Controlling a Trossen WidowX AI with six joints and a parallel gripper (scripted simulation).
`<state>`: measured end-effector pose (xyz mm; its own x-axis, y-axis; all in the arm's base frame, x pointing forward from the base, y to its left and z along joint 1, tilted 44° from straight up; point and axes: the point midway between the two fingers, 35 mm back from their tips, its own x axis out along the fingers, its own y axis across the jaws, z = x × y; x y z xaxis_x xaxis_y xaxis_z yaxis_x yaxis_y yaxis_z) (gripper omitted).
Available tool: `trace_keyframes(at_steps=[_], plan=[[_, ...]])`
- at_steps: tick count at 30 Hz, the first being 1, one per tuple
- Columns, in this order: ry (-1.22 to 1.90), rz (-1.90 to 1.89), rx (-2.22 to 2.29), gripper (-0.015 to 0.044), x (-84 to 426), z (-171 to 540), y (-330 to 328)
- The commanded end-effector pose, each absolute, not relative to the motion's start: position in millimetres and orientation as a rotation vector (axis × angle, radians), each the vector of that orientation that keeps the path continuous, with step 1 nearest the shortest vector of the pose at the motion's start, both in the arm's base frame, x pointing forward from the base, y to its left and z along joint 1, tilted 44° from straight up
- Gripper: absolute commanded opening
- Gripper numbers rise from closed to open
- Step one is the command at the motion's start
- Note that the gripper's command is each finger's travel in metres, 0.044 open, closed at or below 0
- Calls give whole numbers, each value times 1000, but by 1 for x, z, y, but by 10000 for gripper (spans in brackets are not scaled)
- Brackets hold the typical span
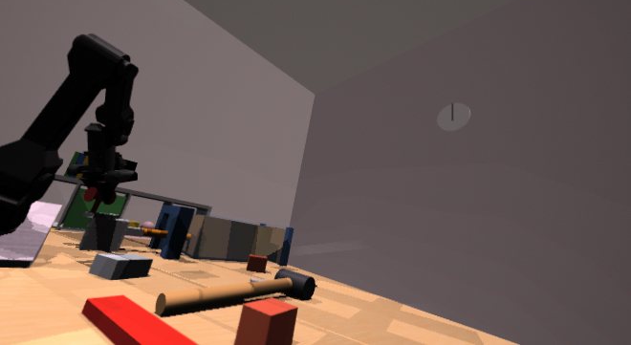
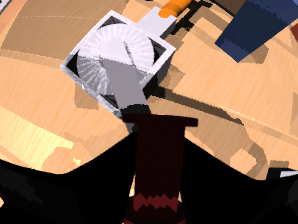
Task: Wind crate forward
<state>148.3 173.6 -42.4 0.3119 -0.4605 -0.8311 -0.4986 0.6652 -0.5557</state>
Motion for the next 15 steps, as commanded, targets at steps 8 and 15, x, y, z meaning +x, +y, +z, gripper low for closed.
trace_keyframes(at_steps=[8, 15], plan=[[1272, -12, -915, 0, 173, -38, 162], [1272, -13, -915, 0, 181, -37, 160]])
